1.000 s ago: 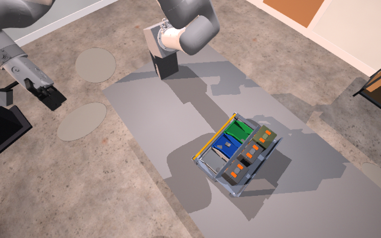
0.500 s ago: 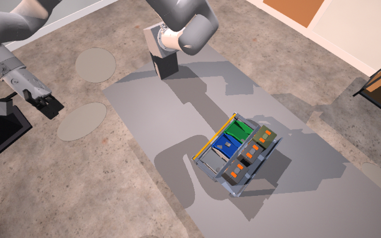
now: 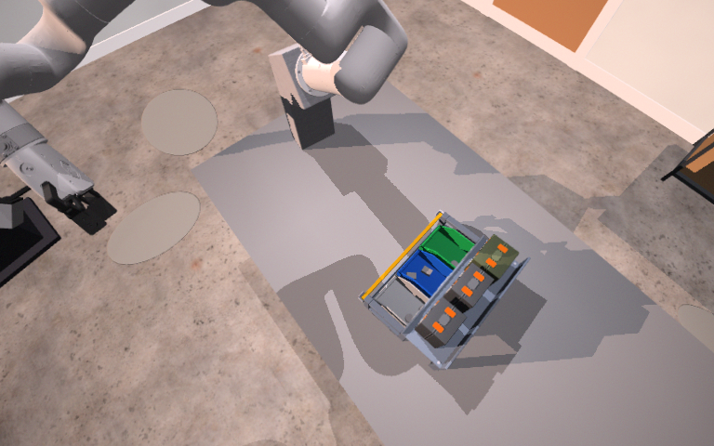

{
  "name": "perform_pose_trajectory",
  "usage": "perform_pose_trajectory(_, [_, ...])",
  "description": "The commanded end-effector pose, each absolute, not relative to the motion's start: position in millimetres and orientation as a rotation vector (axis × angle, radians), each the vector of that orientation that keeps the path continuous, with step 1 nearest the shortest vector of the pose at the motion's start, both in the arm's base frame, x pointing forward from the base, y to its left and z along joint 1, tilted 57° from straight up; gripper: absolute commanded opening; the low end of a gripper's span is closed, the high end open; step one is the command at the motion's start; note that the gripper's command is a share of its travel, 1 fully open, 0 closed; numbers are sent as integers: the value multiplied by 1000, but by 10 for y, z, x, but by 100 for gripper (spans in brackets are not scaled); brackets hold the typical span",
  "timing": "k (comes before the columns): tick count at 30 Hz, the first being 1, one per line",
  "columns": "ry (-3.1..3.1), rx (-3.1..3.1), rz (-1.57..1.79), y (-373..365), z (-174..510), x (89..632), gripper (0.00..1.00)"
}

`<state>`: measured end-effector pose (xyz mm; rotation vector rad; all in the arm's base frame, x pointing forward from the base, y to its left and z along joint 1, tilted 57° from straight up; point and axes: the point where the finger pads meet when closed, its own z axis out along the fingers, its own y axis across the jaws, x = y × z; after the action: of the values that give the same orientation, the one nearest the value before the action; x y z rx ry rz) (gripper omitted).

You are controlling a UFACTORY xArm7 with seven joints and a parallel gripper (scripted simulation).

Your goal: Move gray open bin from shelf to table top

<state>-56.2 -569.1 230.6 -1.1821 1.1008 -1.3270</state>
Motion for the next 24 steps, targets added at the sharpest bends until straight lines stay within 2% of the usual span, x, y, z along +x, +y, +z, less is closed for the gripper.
perform_pose_trajectory(1, [1104, -1183, -1331, -5681, 2326, -589, 100])
perform_pose_trajectory(24, [1103, -1183, -1330, -5580, 2386, -637, 100])
